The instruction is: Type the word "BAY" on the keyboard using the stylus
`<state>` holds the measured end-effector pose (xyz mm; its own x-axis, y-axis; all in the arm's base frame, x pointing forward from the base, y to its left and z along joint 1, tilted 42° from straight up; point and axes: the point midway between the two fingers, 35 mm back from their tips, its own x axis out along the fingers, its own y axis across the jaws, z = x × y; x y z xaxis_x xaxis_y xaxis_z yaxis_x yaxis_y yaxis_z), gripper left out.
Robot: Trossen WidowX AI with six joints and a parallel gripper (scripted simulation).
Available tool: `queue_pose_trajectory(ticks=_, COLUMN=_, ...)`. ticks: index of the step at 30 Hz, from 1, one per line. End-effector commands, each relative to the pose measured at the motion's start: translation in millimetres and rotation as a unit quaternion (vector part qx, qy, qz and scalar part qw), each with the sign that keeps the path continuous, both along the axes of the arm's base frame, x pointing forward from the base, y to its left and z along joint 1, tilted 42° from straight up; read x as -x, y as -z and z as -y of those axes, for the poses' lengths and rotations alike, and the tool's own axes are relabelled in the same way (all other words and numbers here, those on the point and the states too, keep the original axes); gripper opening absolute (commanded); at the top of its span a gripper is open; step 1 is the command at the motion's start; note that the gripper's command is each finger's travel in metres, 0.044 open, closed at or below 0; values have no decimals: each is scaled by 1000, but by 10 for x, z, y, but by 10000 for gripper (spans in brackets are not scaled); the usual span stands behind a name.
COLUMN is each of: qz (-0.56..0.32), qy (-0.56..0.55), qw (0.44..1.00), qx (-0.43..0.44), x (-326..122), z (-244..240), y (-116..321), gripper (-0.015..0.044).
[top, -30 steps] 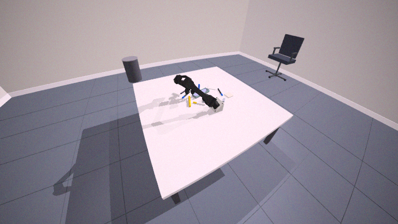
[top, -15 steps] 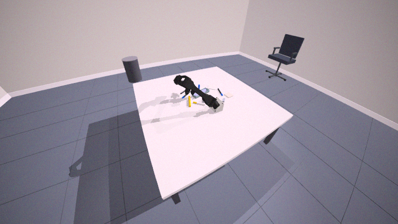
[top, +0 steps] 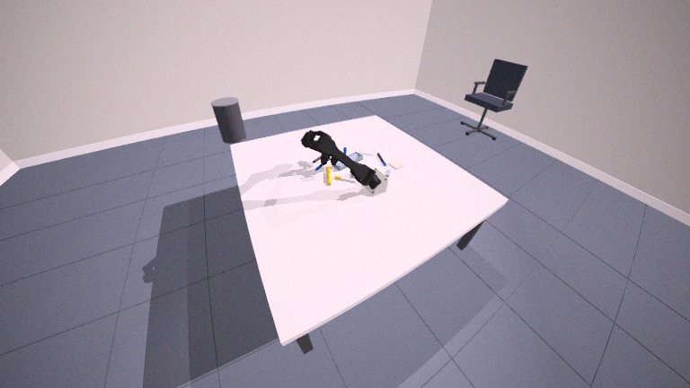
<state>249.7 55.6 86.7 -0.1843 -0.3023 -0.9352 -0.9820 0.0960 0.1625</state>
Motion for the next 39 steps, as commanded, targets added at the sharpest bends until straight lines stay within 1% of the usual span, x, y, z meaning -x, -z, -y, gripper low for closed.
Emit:
queue_pose_trajectory(ticks=1, qz=1, qy=3, qw=1000, qx=-1, x=-1, z=-18, y=20, gripper=81)
queue_pose_trajectory(ticks=13, qz=1, qy=3, qw=1000, qx=-1, x=-1, z=-15, y=16, gripper=81)
queue_pose_trajectory(ticks=22, qz=1, qy=3, qw=1000, qx=0, x=-22, z=224, y=-248, gripper=81)
queue_pose_trajectory(ticks=31, qz=2, qy=5, qw=1000, qx=-2, x=-24, z=213, y=-238, gripper=84)
queue_pose_trajectory(ticks=34, qz=2, qy=5, qw=1000, qx=-2, x=-24, z=213, y=-238, gripper=64)
queue_pose_trajectory(ticks=36, qz=2, qy=5, qw=1000, qx=-2, x=-46, z=232, y=-219, gripper=12)
queue_pose_trajectory(ticks=37, qz=2, qy=5, qw=1000, qx=-2, x=-67, z=250, y=-201, gripper=0)
queue_pose_trajectory(ticks=39, qz=2, qy=4, qw=1000, qx=-2, x=-127, z=307, y=-148, gripper=0)
